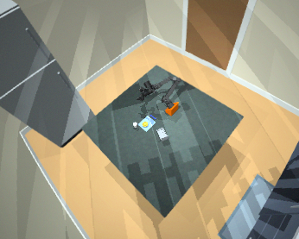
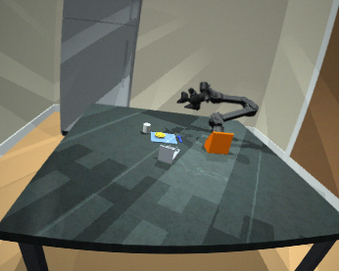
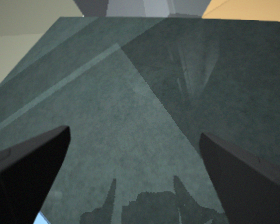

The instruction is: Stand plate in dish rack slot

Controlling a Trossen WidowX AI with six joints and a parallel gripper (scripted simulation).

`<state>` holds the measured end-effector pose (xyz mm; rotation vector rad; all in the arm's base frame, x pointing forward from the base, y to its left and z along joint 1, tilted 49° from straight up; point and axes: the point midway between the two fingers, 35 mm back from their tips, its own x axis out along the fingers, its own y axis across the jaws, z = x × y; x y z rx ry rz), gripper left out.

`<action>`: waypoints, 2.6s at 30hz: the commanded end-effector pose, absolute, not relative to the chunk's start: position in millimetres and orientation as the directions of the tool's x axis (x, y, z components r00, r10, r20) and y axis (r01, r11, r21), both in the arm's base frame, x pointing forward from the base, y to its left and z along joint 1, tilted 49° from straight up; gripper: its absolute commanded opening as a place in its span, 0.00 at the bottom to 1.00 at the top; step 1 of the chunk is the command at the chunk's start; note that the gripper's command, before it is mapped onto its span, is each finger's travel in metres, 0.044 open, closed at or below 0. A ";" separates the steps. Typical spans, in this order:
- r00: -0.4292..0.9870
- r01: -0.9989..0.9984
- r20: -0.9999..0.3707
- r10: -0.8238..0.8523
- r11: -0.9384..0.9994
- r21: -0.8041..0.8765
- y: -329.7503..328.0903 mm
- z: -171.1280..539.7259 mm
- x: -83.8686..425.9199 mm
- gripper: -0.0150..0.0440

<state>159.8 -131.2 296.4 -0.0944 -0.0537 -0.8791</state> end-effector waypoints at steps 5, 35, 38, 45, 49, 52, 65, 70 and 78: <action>0.659 0.751 0.025 -0.752 0.656 -0.078 -129.7 291.1 172.6 0.93; 0.355 0.409 -0.647 -0.675 0.734 -0.543 -92.4 173.8 293.3 0.93; 0.292 0.349 -0.670 -0.683 0.728 -0.590 -86.5 160.1 300.5 0.93; 0.156 0.193 -0.686 -0.711 0.703 -0.685 -71.7 128.9 314.0 0.93; 0.083 0.104 -0.674 -0.734 0.679 -0.727 -63.6 111.3 319.6 0.93; 0.036 0.039 -0.658 -0.752 0.659 -0.751 -57.3 98.4 323.0 0.93; 0.027 0.024 -0.654 -0.756 0.655 -0.755 -64.8 86.9 325.0 0.93; 0.027 0.024 -0.654 -0.756 0.655 -0.755 -70.7 81.2 325.7 0.93; 0.027 0.024 -0.654 -0.756 0.655 -0.756 -80.2 72.3 326.3 0.93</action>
